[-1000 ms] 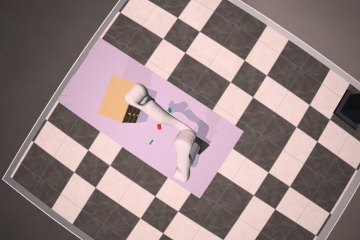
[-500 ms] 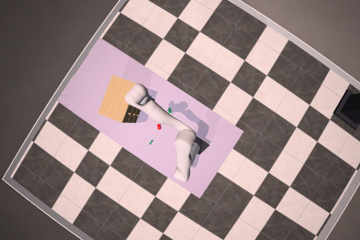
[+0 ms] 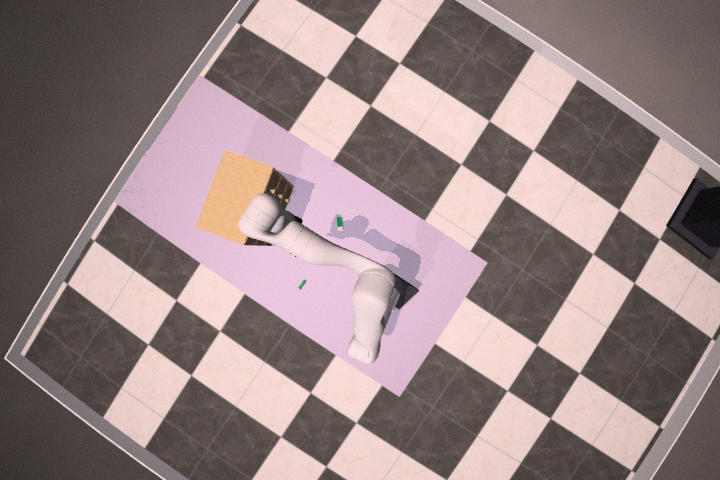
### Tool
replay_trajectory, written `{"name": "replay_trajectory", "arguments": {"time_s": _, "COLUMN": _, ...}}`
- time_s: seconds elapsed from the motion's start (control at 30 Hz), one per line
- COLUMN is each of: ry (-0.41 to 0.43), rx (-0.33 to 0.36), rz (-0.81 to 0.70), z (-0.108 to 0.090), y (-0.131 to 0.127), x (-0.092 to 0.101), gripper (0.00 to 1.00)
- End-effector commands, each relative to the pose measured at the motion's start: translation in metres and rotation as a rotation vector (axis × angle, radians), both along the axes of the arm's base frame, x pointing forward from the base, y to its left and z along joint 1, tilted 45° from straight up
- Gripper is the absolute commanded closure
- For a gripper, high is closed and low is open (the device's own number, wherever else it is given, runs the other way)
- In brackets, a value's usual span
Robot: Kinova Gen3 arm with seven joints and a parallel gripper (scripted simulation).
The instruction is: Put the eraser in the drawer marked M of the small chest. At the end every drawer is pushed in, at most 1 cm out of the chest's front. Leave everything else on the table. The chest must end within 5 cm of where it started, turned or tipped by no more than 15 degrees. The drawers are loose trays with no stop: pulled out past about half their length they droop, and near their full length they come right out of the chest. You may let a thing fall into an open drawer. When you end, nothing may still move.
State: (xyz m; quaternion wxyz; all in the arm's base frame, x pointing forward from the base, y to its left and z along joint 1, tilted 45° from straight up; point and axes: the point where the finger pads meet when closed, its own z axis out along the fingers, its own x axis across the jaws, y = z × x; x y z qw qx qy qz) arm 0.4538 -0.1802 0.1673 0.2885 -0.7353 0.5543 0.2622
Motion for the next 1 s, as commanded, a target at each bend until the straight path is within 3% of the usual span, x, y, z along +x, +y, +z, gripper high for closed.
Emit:
{"name": "replay_trajectory", "arguments": {"time_s": 0.0, "ry": -0.009, "rx": -0.010, "rz": -0.011, "z": 0.024, "y": 0.016, "x": -0.009, "gripper": 0.00}}
{"name": "replay_trajectory", "arguments": {"time_s": 0.27, "ry": -0.009, "rx": -0.010, "rz": -0.011, "z": 0.056, "y": 0.046, "x": -0.020, "gripper": 0.00}}
{"name": "replay_trajectory", "arguments": {"time_s": 0.97, "ry": -0.030, "rx": 0.000, "rz": -0.030, "z": 0.055, "y": 0.049, "x": -0.019, "gripper": 0.00}}
